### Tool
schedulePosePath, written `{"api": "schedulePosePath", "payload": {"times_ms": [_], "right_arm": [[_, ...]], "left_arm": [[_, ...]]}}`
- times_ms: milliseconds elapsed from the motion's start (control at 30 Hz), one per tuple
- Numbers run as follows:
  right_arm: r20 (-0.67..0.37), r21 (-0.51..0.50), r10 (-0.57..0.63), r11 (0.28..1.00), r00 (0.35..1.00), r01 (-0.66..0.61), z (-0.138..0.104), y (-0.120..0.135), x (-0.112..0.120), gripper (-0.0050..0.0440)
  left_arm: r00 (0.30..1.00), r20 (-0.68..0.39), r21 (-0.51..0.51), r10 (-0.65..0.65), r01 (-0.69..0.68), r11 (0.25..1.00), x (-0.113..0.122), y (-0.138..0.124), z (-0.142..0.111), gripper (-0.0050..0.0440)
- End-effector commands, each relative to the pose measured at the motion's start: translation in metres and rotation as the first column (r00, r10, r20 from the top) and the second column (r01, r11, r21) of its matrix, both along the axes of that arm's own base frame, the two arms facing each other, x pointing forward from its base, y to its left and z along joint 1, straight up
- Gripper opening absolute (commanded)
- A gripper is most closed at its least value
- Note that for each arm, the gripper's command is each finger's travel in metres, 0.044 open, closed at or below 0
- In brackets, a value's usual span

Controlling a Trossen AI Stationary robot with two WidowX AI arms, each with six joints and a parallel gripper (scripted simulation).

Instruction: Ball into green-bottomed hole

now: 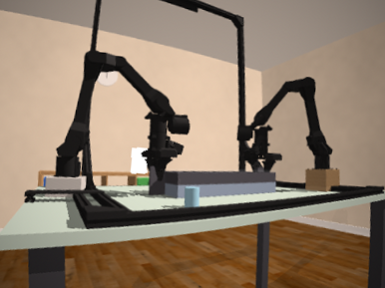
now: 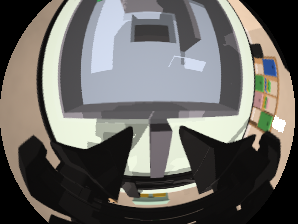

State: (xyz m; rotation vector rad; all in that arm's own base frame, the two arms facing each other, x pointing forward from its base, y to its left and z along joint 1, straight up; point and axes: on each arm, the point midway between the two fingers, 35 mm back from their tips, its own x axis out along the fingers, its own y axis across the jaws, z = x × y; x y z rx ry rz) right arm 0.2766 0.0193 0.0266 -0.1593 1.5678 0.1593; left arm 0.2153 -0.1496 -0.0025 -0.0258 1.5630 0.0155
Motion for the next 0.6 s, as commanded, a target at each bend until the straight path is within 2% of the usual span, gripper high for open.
{"api": "schedulePosePath", "payload": {"times_ms": [0,33,100,300,567], "right_arm": [[0.003,0.000,0.002,1.000,1.000,-0.002,-0.0002,0.0004,0.0008,0.0184],[0.003,0.000,0.002,1.000,1.000,-0.002,-0.0002,0.0004,0.0008,0.0160],[0.003,0.000,0.002,1.000,1.000,-0.002,-0.0002,0.0004,0.0008,0.0160],[0.003,0.000,0.002,1.000,1.000,-0.002,-0.0002,0.0004,0.0008,0.0020],[0.003,0.000,0.002,1.000,1.000,-0.002,-0.0002,0.0004,0.0008,0.0020]], "left_arm": [[1.000,-0.008,0.006,0.002,-0.002,1.000,-0.0016,0.0015,-0.0029,0.0184],[1.000,-0.008,0.006,0.002,-0.002,1.000,-0.0016,0.0015,-0.0029,0.0160],[1.000,-0.008,0.006,0.002,-0.002,1.000,-0.0016,0.0015,-0.0029,0.0160],[1.000,-0.008,0.006,0.002,-0.002,1.000,-0.0016,0.0015,-0.0029,0.0020],[1.000,-0.008,0.006,0.002,-0.002,1.000,-0.0016,0.0015,-0.0029,0.0020]]}}
